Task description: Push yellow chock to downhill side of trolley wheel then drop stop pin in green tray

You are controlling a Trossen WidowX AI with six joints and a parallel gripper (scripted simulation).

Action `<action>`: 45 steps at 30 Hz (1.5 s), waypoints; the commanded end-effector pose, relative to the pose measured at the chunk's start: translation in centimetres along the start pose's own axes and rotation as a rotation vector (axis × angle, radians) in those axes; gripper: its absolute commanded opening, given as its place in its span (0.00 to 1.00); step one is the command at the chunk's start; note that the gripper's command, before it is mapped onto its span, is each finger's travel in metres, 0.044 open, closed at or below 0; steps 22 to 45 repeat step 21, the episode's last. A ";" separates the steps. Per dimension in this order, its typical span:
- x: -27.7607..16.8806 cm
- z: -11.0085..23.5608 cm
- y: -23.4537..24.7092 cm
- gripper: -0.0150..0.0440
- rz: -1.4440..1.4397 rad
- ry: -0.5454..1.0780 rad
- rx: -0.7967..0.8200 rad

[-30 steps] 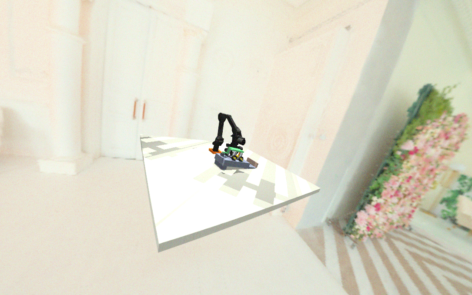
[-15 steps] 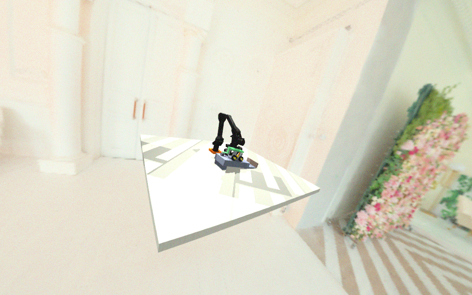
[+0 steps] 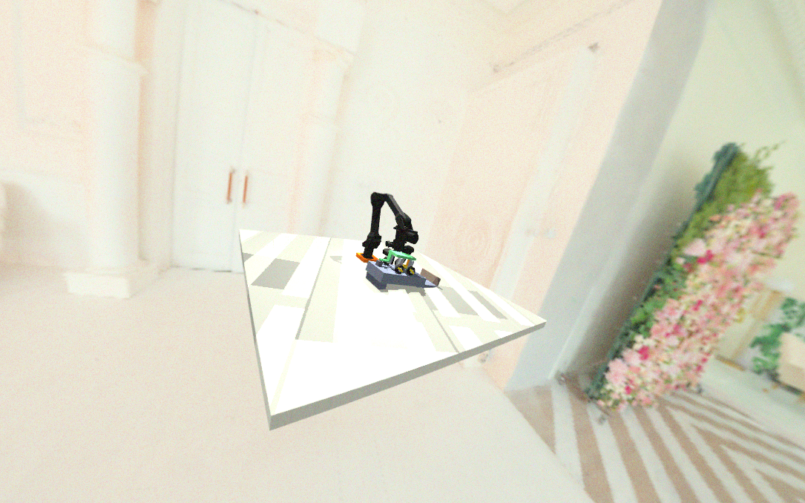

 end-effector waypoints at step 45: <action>-0.3 6.2 -1.1 1.00 0.005 0.006 -0.005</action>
Point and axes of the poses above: the point midway between the two fingers, 35 mm back from their tips, its own z axis back along the fingers, its own y axis across the jaws, x = y × z, the point moved 3 cm from there along z, back along the fingers, and after that the axes turned 7 degrees about z, right-handed, at the moved point
